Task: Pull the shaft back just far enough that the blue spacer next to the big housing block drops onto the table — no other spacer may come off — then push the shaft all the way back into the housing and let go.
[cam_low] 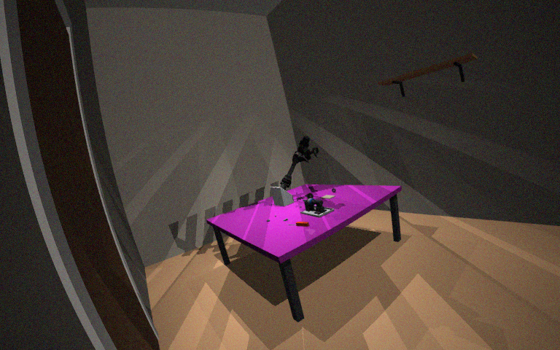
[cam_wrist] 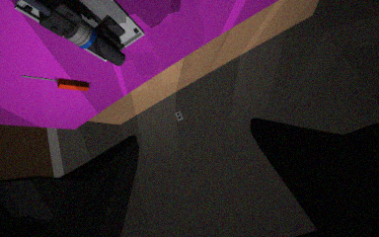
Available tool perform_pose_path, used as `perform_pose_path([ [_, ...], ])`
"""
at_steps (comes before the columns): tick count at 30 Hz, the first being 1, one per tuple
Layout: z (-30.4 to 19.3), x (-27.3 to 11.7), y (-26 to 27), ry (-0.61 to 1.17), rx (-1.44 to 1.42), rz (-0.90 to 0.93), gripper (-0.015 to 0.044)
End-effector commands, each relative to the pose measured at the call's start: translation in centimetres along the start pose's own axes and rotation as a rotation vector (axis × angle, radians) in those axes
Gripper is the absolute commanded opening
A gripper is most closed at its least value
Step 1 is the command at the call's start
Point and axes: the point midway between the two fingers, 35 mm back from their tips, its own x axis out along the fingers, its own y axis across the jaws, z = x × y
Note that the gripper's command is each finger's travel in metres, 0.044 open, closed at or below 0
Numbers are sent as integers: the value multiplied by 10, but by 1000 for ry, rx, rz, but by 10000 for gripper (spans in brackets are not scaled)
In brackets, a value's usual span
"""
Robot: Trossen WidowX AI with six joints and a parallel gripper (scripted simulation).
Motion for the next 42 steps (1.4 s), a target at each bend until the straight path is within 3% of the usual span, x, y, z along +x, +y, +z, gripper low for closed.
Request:
perform_pose_path([
  [1,0,3,2,-1,-4,-1,426],
  [8,13,88,69,-47,-130,-34,440],
  [16,77,156,152,-103,-284,-79,440],
  [25,148,178,209,-148,-409,-121,440],
  [42,148,177,214,-148,-411,-121,440],
])
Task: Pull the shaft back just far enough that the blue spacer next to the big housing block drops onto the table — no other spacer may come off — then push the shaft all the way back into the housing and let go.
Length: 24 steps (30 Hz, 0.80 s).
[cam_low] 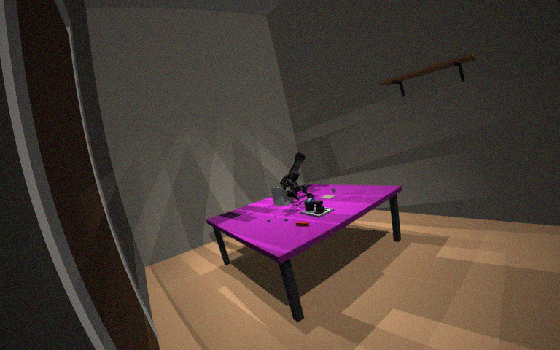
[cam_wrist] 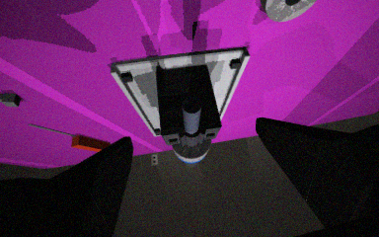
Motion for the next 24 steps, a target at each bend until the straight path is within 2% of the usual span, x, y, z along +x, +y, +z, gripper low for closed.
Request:
perform_pose_path([
  [1,2,-1,0,-2,-3,-4,440],
  [24,7,-5,0,-2,-3,-4,440],
])
